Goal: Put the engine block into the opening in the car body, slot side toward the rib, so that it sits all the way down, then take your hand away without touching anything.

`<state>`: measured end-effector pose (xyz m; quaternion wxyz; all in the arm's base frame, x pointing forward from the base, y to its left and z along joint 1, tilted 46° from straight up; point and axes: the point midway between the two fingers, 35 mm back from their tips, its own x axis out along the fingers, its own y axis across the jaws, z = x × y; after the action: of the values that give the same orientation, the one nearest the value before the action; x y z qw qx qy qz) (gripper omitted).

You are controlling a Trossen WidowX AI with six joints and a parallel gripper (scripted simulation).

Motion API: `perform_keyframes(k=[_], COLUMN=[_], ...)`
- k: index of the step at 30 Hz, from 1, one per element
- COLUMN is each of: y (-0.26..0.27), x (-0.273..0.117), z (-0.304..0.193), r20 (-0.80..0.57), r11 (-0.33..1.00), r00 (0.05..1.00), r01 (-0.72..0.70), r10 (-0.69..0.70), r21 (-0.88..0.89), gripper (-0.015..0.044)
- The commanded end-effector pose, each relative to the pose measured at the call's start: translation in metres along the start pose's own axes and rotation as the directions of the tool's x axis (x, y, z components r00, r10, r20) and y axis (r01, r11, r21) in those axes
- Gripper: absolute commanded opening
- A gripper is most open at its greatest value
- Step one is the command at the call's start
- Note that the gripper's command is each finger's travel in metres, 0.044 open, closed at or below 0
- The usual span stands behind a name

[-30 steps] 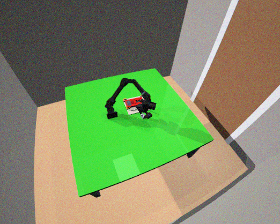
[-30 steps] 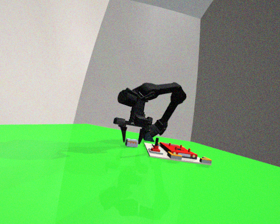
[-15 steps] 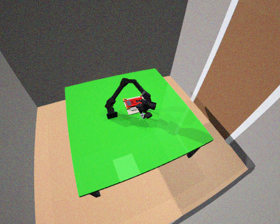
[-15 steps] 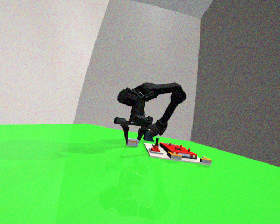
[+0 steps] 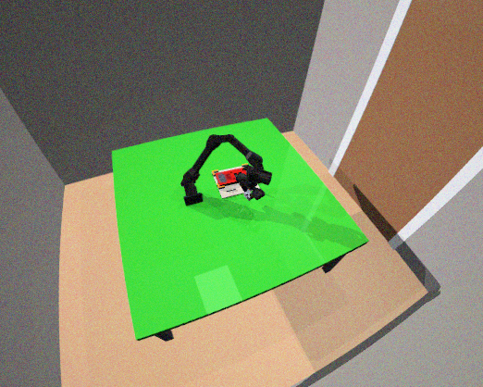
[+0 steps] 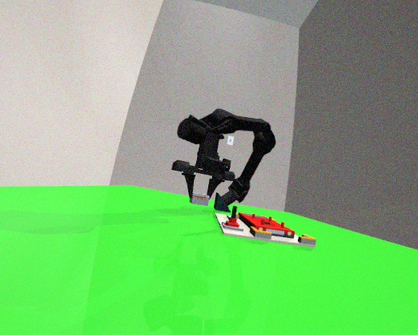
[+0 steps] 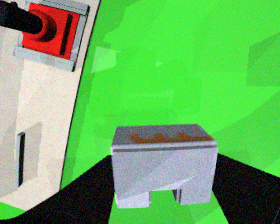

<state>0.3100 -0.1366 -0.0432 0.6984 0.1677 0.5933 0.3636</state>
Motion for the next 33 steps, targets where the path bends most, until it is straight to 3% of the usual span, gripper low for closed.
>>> perform_keyframes(k=[1, 21, 33], y=[-0.001, 0.008, 0.007], x=[-0.018, -0.079, -0.064], z=[0.0, -0.002, -0.003], r20=[0.004, 0.003, 0.017], r11=[1.0, 1.0, 1.0], r00=[1.0, 1.0, 1.0], r01=[0.009, 0.007, 0.007], r10=[-0.009, -0.007, -0.007], r21=[-0.002, -0.001, -0.001], gripper=[0.0, 0.0, 0.0])
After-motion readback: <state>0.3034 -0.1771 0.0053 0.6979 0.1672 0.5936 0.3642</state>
